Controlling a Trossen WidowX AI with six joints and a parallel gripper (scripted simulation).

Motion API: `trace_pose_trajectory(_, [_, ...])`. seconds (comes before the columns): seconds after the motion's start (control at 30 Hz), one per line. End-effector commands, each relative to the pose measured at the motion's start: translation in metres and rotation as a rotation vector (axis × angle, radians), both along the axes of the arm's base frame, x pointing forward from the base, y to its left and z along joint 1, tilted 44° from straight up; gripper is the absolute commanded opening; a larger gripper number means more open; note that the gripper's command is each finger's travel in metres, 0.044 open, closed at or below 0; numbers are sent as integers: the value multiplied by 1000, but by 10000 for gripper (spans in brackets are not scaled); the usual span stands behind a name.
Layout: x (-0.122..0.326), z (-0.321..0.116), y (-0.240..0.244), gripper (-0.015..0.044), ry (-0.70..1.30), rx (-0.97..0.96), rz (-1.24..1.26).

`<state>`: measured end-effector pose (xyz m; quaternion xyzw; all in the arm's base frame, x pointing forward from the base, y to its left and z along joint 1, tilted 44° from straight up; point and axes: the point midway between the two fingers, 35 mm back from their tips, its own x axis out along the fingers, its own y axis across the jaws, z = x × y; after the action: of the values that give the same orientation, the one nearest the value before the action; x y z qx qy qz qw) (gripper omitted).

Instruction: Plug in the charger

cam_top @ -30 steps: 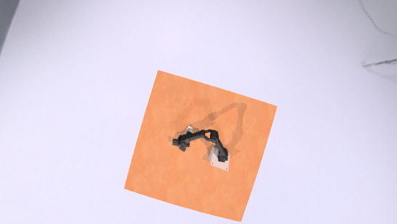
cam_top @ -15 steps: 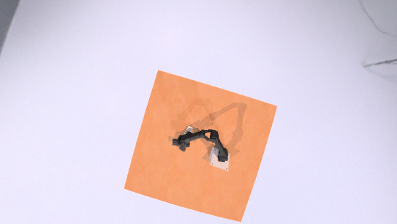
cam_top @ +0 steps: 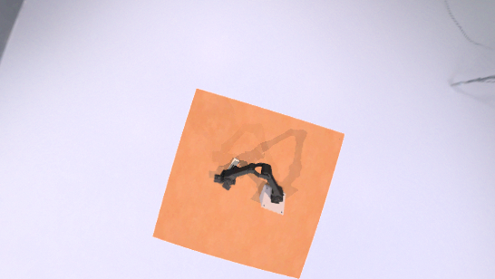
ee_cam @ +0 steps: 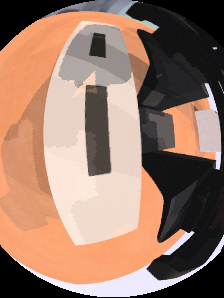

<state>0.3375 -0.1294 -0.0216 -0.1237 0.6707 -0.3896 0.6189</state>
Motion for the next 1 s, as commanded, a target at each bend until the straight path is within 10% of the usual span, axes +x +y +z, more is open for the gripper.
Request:
trace_pose_trajectory(0.0, [7, 2, -2, 0, -25, -9, 2])
trace_pose_trajectory(0.97, [0, -1, 0, 0, 3, 1, 0])
